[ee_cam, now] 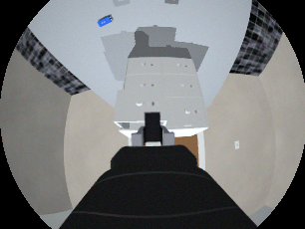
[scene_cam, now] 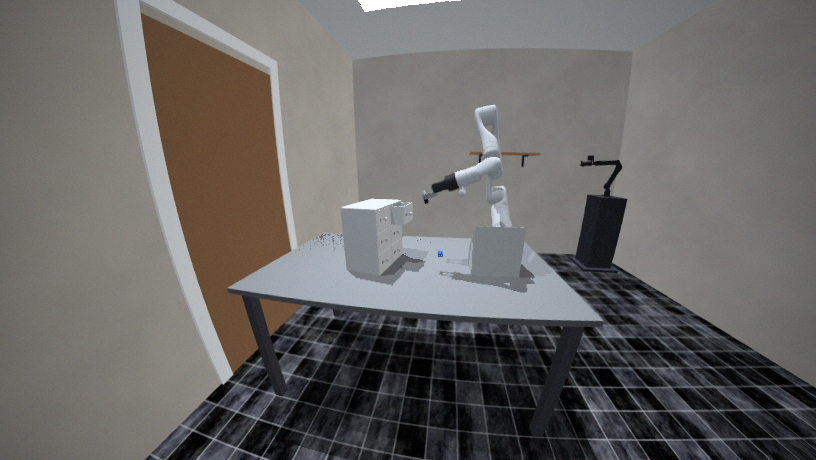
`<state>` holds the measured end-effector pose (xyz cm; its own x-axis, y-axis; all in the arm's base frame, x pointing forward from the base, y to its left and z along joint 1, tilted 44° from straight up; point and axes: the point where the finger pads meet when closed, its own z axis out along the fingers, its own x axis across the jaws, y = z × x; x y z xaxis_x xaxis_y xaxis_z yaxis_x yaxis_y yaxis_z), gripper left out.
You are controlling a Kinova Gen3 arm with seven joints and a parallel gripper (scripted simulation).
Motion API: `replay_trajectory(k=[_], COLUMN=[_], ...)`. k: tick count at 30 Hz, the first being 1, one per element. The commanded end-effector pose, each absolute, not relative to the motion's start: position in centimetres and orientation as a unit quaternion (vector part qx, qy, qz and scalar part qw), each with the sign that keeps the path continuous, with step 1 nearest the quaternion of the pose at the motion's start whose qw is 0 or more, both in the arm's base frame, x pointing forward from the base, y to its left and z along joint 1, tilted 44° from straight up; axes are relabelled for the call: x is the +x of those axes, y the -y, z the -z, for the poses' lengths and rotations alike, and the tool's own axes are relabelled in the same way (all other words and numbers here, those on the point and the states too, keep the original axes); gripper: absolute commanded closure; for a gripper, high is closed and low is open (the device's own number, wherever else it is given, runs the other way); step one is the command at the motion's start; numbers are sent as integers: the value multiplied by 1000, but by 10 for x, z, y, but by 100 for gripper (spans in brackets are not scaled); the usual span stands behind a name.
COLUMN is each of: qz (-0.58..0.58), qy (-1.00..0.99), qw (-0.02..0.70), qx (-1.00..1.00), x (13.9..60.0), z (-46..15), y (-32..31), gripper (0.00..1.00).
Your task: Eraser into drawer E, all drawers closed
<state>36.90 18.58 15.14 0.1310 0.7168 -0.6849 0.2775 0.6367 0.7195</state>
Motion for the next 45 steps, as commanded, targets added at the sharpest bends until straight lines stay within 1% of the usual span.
replay_trajectory(k=[1, 5, 18, 20, 35, 45], qz=[-170, -170, -170, -170, -170, -170], qy=[-635, -635, -635, -635, -635, -635], qw=[643, 643, 643, 643, 643, 643], qx=[393, 393, 393, 393, 393, 393], x=[374, 379, 418, 418, 472, 495], z=[-153, -153, -159, -159, -166, -170], y=[-184, -184, -182, -182, -179, -177], gripper=[55, 55, 55, 55, 55, 55])
